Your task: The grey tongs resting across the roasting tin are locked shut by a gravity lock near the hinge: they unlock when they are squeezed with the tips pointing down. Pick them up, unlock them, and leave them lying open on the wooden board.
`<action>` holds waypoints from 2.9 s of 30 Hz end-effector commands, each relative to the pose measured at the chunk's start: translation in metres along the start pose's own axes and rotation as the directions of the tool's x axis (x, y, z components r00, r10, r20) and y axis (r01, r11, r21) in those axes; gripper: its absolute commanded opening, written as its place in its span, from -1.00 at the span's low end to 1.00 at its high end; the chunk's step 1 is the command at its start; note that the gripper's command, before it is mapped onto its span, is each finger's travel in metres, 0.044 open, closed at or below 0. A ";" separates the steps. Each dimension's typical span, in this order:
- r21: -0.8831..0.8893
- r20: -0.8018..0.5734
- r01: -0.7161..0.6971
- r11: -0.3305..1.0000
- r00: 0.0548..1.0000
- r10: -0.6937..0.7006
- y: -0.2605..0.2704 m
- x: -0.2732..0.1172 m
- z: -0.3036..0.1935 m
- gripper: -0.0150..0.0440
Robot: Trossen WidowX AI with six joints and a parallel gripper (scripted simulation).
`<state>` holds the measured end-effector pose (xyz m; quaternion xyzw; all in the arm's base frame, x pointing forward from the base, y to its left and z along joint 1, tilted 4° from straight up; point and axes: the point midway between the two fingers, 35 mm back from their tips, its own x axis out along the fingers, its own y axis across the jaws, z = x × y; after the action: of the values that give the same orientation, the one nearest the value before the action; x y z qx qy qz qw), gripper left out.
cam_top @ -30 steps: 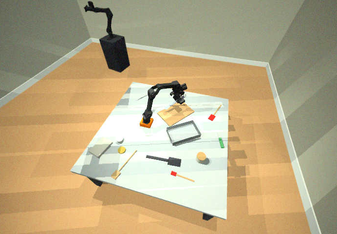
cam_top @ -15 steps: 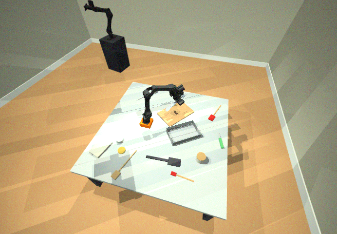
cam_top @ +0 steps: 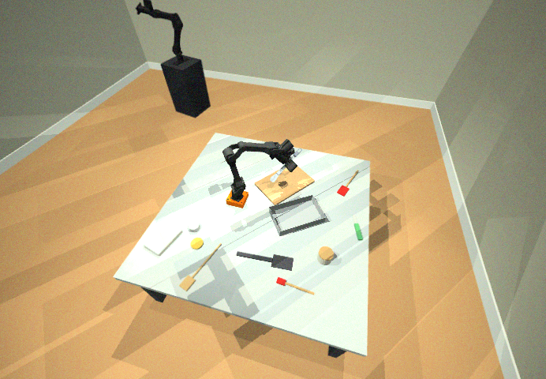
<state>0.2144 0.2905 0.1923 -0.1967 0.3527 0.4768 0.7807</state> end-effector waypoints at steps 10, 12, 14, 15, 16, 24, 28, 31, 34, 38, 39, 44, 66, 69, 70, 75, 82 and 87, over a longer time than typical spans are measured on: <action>-0.009 0.234 -0.010 1.000 0.972 0.012 0.001 -0.014 -0.001 -1.00; -0.012 0.266 -0.010 1.000 0.964 0.013 0.001 -0.016 -0.002 -1.00; -0.016 0.297 -0.010 1.000 0.955 0.015 0.002 -0.018 -0.003 -1.00; -0.018 0.313 -0.010 1.000 0.950 0.015 0.002 -0.020 -0.004 -1.00; -0.020 0.328 -0.010 1.000 0.944 0.016 0.002 -0.021 -0.004 -1.00; -0.041 0.447 -0.006 0.999 0.894 0.023 0.004 -0.032 -0.010 -1.00; -0.053 0.503 -0.001 0.999 0.864 0.028 0.006 -0.037 -0.014 -1.00; -0.060 0.535 0.002 0.998 0.845 0.031 0.007 -0.041 -0.017 -1.00; -0.061 0.537 0.002 0.998 0.843 0.031 0.007 -0.041 -0.017 -1.00; -0.061 0.537 0.002 0.998 0.843 0.031 0.007 -0.041 -0.017 -1.00; -0.061 0.537 0.002 0.998 0.843 0.031 0.007 -0.041 -0.017 -1.00; -0.061 0.537 0.002 0.998 0.843 0.031 0.007 -0.041 -0.017 -1.00; -0.061 0.537 0.002 0.998 0.843 0.031 0.007 -0.041 -0.017 -1.00; -0.061 0.537 0.002 0.998 0.843 0.031 0.007 -0.041 -0.017 -1.00; -0.060 0.535 0.002 0.998 0.844 0.031 0.007 -0.041 -0.017 -1.00; -0.051 0.496 -0.002 0.999 0.868 0.027 0.006 -0.037 -0.014 -1.00; -0.030 0.408 -0.010 0.999 0.913 0.022 0.004 -0.028 -0.008 -1.00; -0.019 0.342 -0.012 1.000 0.940 0.018 0.002 -0.022 -0.005 -1.00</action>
<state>0.2007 0.2718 0.2051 -0.1037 0.1908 0.5178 0.8275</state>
